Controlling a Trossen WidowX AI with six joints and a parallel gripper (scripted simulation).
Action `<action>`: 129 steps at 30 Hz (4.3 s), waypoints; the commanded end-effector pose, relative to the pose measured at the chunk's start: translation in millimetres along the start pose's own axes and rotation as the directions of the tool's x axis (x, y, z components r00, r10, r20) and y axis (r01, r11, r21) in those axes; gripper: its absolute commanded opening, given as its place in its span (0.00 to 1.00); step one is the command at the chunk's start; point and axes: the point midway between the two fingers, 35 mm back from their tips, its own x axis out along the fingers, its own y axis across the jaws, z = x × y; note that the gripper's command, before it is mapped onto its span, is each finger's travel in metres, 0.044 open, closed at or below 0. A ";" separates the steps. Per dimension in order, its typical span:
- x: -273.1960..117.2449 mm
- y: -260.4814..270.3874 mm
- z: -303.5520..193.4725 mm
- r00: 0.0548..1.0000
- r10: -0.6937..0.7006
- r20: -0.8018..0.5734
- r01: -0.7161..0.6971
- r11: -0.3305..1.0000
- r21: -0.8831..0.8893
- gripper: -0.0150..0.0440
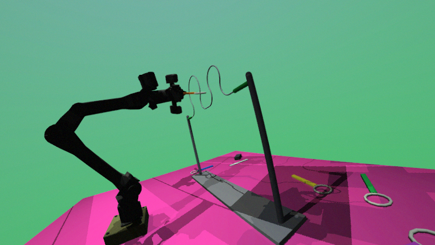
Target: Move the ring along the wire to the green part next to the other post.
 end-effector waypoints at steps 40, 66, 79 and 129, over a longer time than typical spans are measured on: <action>-1.4 -12.3 2.4 0.968 -0.247 0.040 0.239 0.865 -0.440 0.00; -4.5 -20.1 8.0 0.918 -0.377 0.127 0.362 0.658 -0.660 0.00; -6.5 -23.2 11.6 0.885 -0.427 0.184 0.409 0.527 -0.745 0.00; -15.6 -28.0 28.3 0.739 -0.502 0.449 0.481 -0.073 -0.874 0.00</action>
